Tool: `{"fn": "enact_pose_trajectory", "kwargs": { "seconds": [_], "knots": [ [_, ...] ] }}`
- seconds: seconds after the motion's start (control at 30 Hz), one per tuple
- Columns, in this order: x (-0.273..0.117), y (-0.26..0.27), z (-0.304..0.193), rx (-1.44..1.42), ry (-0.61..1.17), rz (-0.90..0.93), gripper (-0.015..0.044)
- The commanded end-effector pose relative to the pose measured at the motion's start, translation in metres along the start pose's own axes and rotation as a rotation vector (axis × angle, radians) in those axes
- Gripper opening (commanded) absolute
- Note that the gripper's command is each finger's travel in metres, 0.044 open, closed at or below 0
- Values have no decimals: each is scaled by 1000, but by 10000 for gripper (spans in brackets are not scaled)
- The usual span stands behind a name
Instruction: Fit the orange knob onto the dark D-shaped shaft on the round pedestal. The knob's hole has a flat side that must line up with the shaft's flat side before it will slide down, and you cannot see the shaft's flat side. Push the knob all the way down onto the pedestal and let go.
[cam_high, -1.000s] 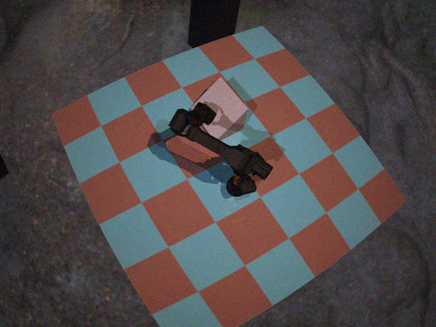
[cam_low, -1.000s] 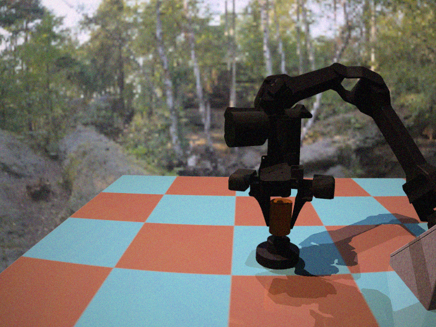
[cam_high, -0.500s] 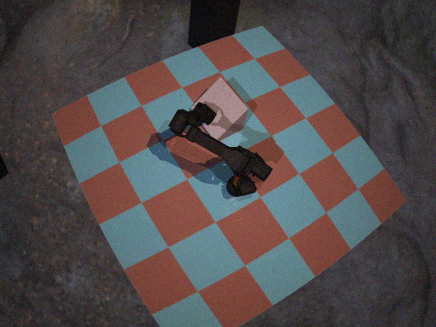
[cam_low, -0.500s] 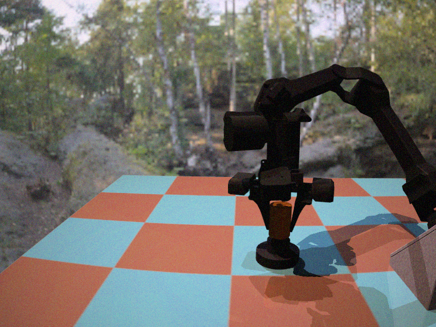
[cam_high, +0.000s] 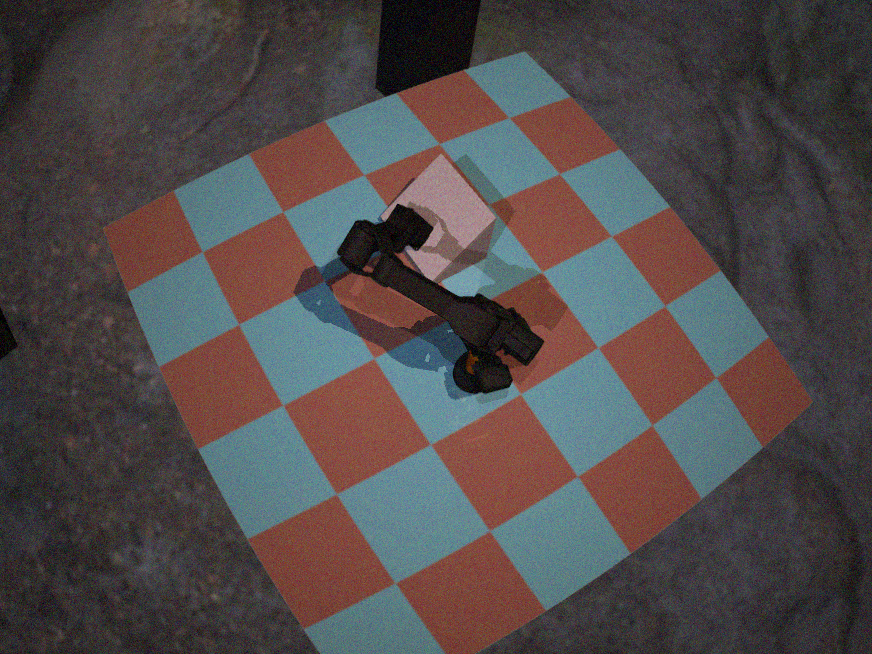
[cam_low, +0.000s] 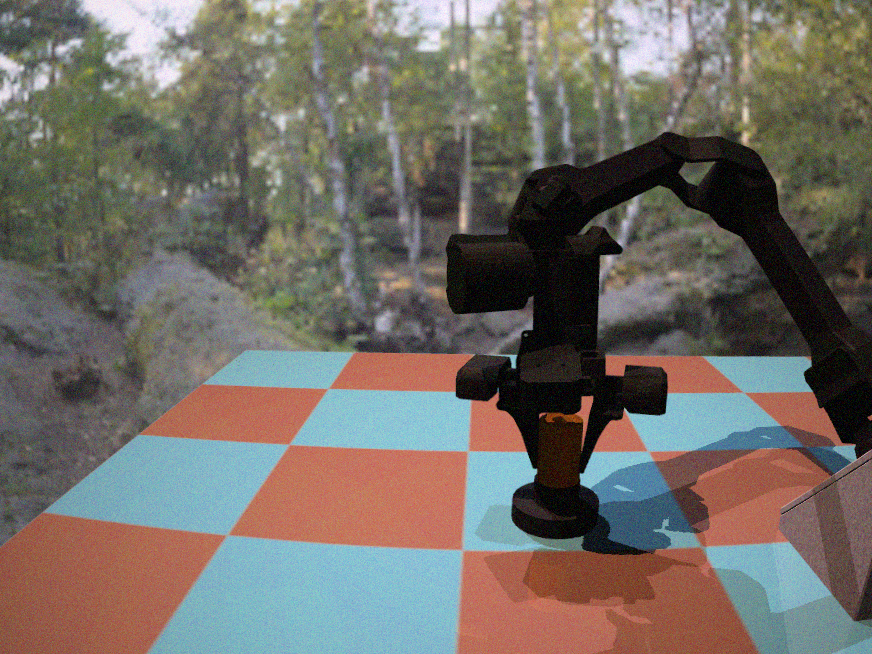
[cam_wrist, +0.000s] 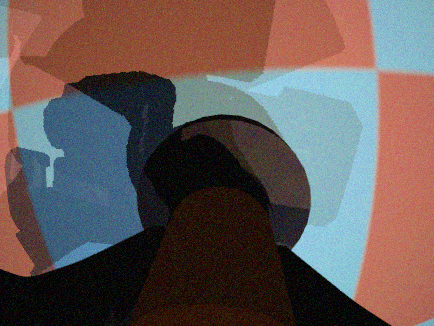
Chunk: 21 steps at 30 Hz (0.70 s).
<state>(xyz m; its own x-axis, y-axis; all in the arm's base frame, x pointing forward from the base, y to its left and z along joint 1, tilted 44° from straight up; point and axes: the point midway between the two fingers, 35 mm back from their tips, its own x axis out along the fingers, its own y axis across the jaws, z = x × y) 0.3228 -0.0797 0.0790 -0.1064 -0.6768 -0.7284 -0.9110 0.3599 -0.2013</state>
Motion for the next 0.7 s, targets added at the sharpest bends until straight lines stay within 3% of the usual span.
{"fn": "enact_pose_trajectory", "kwargs": {
  "seconds": [0.0,0.5,0.67],
  "knots": [
    [-1,0,0,0,0,-1,26],
    [-1,0,0,0,0,-1,420],
    [-1,0,0,0,0,-1,440]
  ]
}}
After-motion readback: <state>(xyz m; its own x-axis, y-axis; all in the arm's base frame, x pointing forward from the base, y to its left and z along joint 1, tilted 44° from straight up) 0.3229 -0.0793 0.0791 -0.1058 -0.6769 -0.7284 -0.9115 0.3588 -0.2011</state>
